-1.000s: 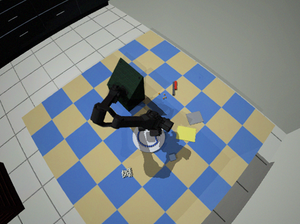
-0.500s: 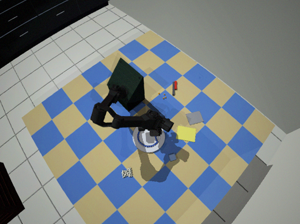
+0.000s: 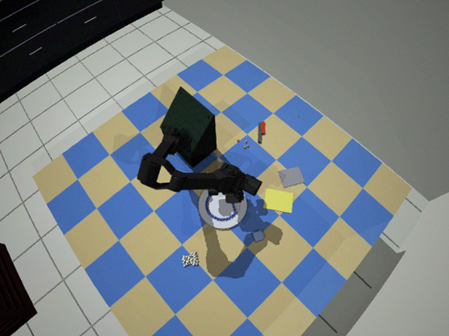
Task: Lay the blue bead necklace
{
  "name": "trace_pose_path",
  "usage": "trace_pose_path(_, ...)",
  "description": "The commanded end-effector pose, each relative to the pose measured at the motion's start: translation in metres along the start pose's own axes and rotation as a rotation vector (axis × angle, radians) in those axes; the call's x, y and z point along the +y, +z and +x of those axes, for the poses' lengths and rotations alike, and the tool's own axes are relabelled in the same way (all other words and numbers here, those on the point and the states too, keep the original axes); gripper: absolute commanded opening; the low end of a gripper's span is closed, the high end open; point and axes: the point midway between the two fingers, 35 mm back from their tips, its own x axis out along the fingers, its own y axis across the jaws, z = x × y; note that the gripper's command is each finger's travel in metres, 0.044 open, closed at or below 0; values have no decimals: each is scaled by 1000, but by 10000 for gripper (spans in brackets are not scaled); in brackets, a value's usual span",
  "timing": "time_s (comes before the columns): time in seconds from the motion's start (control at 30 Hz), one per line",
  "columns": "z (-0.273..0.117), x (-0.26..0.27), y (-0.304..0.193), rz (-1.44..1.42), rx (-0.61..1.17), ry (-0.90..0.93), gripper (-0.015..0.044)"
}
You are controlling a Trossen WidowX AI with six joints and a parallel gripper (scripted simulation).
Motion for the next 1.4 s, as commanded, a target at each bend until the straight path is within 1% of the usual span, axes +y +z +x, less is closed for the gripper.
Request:
trace_pose_path(0.0,-1,5,-2,3,0,2,0)
trace_pose_path(0.27,6,5,-2,3,0,2,0)
trace_pose_path(0.83,1,5,-2,0,0,-1,440)
trace_pose_path(1.37,-1,5,-2,3,0,2,440)
